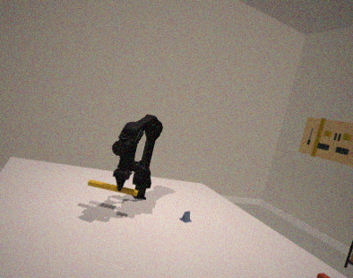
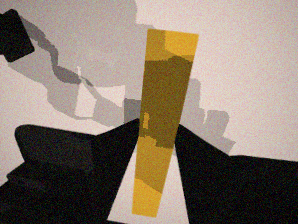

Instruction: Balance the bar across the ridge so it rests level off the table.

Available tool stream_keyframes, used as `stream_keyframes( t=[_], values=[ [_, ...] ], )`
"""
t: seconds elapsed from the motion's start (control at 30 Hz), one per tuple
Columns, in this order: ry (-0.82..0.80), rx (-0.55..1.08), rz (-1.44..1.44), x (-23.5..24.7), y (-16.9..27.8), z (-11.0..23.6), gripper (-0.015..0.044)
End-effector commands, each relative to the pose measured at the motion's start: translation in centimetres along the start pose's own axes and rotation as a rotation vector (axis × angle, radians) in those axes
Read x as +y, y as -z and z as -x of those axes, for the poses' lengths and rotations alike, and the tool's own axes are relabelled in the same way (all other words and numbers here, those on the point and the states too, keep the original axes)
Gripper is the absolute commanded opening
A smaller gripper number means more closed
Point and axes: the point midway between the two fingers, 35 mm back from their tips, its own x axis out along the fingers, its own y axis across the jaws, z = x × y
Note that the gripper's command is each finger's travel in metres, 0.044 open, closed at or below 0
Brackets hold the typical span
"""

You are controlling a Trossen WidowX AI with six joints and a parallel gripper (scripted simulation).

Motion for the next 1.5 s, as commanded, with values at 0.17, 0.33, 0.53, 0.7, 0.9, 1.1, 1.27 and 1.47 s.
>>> stream_keyframes(
  t=[0.17,0.33,0.53,0.7,0.9,1.1,1.27,1.47],
  values=[
    [0.005,0.002,-0.061,-0.9,-2.2,0.5,0.0000],
    [0.006,0.001,-0.104,-1.5,-3.8,0.5,0.0000],
    [0.006,-0.001,-0.157,-2.0,-5.9,0.6,0.0000],
    [0.006,-0.003,-0.200,-2.3,-7.6,0.6,0.0000],
    [0.006,-0.004,-0.252,-2.5,-9.7,0.6,0.0000],
    [0.006,-0.006,-0.305,-2.7,-11.8,0.7,0.0000],
    [0.006,-0.008,-0.349,-2.6,-13.6,0.7,0.0000],
    [0.005,-0.010,-0.402,-2.4,-15.8,0.7,0.0000]
  ],
)
